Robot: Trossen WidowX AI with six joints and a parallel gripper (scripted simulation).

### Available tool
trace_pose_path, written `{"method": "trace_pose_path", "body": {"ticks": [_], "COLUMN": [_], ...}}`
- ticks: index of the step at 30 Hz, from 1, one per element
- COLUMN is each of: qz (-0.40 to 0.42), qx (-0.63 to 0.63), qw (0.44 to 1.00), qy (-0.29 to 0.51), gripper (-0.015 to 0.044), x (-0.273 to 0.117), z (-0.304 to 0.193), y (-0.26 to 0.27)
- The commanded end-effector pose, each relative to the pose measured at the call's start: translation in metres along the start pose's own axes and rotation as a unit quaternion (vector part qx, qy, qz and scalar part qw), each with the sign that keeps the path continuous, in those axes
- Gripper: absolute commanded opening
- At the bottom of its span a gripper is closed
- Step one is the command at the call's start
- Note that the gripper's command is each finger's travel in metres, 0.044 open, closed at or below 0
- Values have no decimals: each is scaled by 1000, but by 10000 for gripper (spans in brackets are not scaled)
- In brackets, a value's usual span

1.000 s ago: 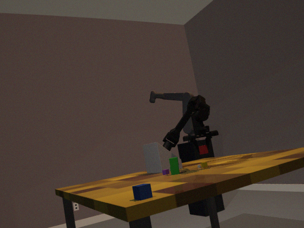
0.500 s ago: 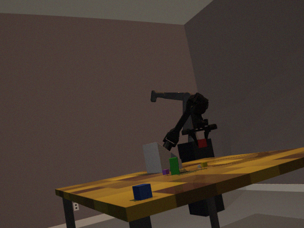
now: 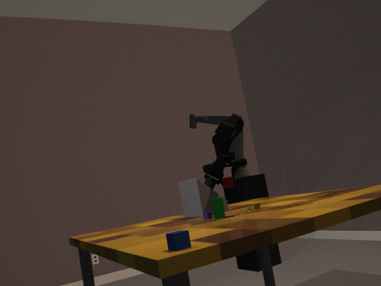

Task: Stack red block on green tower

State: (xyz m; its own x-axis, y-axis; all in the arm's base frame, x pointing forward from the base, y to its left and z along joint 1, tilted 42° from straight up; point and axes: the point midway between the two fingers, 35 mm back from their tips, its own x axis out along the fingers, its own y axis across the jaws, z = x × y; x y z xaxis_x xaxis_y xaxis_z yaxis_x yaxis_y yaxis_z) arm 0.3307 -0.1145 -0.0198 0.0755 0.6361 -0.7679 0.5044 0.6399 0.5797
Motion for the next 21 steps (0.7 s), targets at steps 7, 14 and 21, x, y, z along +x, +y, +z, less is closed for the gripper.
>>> {"method": "trace_pose_path", "body": {"ticks": [7,14,21], "qz": [2,2,2], "qx": [0,0,0], "qw": [1000,1000,1000], "qy": [9,9,9], "gripper": [0,0,0], "x": [7,7,35], "z": [-15,-14,-15], "y": [-58,-57,-57]}}
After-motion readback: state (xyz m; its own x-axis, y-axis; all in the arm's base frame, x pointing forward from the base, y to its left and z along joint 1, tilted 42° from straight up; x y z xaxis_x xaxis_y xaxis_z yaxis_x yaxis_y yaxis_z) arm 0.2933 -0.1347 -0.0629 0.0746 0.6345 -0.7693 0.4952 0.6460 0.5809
